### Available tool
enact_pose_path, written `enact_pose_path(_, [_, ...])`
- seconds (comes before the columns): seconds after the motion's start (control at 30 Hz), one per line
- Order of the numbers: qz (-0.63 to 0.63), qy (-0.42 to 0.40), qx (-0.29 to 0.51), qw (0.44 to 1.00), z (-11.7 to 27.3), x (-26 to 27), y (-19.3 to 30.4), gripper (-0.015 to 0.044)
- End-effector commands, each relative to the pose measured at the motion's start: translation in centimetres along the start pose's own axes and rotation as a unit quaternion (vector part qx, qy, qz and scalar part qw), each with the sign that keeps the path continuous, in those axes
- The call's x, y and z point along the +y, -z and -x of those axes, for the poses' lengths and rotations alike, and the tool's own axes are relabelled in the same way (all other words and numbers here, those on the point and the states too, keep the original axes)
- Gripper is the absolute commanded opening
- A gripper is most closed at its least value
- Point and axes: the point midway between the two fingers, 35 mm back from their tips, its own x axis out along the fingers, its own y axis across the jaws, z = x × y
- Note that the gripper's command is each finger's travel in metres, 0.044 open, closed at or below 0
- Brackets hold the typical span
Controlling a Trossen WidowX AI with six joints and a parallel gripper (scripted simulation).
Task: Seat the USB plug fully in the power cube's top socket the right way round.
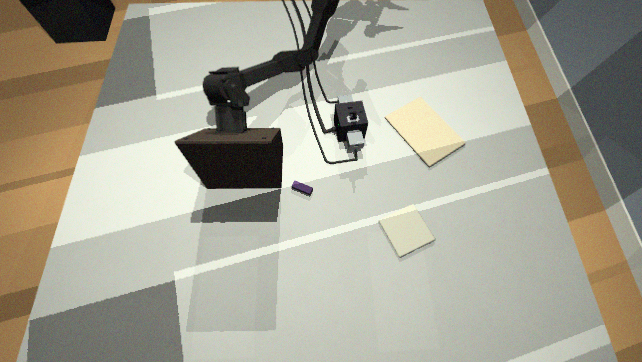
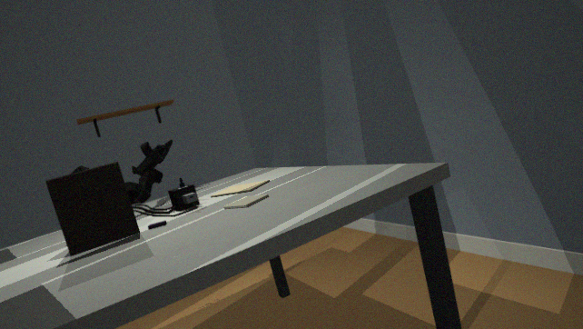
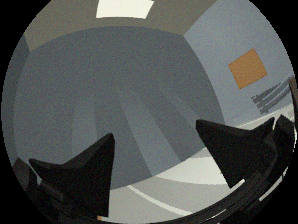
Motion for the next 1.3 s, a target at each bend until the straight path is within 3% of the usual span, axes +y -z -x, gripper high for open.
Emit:
enact_pose_path(0.0, [0.003, -0.003, -0.002, 1.0, 0.0, 0.1, -0.3, 0.0426])
enact_pose_path(0.1, [-0.02, -0.039, -0.003, 0.999, 2.1, 1.7, -6.0, 0.044])
enact_pose_path(0.3, [-0.079, -0.078, -0.015, 0.994, 4.3, 2.2, -12.0, 0.044])
enact_pose_path(0.77, [-0.204, -0.098, -0.023, 0.974, 4.6, -2.2, -30.2, 0.044])
enact_pose_path(1.03, [-0.308, -0.037, 0.05, 0.949, -0.7, -10.3, -37.2, 0.044])
enact_pose_path(1.27, [-0.372, 0.046, 0.132, 0.917, -7.5, -18.2, -37.7, 0.044])
